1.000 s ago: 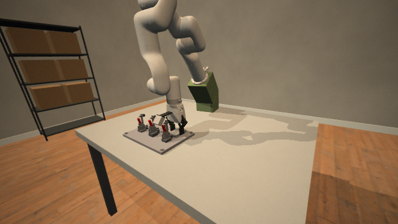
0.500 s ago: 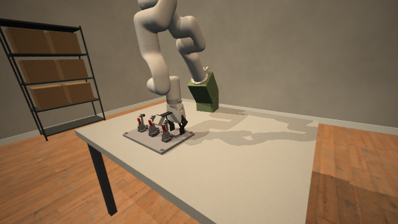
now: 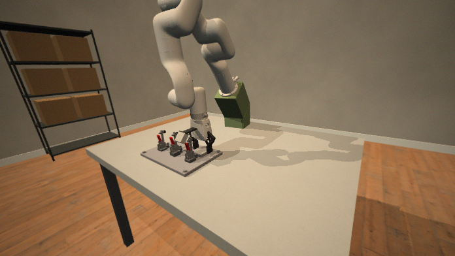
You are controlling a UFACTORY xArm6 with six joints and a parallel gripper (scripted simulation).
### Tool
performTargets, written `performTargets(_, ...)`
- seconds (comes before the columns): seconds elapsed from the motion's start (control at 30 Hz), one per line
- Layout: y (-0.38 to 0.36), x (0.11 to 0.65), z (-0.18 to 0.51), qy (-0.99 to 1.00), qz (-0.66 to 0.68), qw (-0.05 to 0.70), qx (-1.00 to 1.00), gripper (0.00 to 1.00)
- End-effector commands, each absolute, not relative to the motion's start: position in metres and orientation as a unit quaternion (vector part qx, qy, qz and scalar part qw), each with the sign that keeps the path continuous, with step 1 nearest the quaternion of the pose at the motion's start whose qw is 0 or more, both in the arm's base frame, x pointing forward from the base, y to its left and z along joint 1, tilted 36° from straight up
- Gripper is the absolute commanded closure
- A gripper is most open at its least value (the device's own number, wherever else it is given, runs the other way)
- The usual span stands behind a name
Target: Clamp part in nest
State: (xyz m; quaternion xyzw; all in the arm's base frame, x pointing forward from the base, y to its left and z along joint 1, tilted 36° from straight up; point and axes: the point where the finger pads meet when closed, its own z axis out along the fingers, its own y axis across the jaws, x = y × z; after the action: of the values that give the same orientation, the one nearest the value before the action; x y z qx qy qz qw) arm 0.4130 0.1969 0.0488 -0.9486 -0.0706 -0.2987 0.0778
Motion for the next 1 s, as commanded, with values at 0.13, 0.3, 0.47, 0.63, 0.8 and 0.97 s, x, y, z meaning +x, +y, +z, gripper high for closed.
performTargets(0.13,0.197,0.413,0.050,-0.071,-0.299,0.078,-0.948,0.00)
performTargets(0.3,0.197,0.413,0.050,-0.071,-0.299,0.078,-0.948,0.00)
performTargets(0.47,0.197,0.413,0.050,-0.071,-0.299,0.078,-0.948,0.00)
performTargets(0.63,0.196,0.411,0.053,-0.071,-0.299,0.078,-0.948,0.00)
performTargets(0.8,0.194,0.403,0.065,-0.071,-0.299,0.078,-0.948,0.00)
performTargets(0.97,0.191,0.396,0.074,-0.071,-0.299,0.078,-0.948,0.00)
